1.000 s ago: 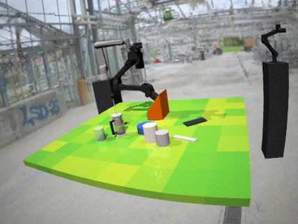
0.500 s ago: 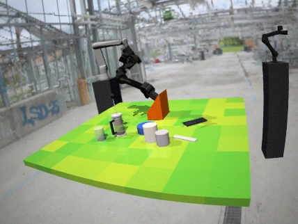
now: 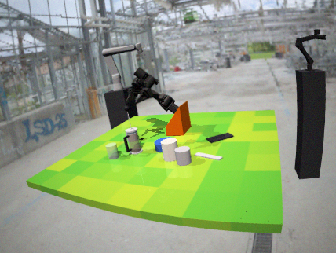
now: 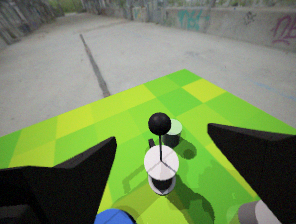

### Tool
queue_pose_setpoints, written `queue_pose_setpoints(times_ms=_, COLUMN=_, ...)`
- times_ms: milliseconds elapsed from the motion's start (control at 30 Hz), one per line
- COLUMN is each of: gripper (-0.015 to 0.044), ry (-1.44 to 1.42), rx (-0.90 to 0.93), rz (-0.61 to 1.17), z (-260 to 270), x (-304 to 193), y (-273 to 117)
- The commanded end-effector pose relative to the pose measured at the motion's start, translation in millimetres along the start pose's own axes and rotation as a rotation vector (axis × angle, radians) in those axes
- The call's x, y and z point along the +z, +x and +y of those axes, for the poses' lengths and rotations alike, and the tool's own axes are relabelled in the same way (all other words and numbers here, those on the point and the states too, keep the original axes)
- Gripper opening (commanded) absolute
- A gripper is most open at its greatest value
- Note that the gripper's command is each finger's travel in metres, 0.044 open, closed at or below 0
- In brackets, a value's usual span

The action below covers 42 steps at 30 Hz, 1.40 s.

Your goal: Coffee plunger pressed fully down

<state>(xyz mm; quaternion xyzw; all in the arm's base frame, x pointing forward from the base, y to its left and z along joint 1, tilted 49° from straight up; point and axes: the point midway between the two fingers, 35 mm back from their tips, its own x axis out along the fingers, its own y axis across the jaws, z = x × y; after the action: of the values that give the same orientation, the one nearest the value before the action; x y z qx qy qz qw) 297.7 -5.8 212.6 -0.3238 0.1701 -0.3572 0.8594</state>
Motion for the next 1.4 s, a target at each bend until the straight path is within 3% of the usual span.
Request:
queue_pose_setpoints(times_ms=0, gripper=0.0440, ry=0.006, rx=0.003, rz=-0.008, z=-2.1, x=-0.8, y=2.5)
queue_pose_setpoints(times_ms=900, gripper=0.0440, ry=0.007, rx=0.002, rz=-0.010, z=-2.5, x=0.1, y=41.6)
queue_pose_setpoints(times_ms=1267, gripper=0.0151, ry=0.007, rx=0.002, rz=-0.010, z=-2.5, x=0.1, y=41.6)
queue_pose_setpoints(times_ms=1367, gripper=0.0131, ry=0.007, rx=0.002, rz=-0.010, z=-2.5, x=0.1, y=41.6)
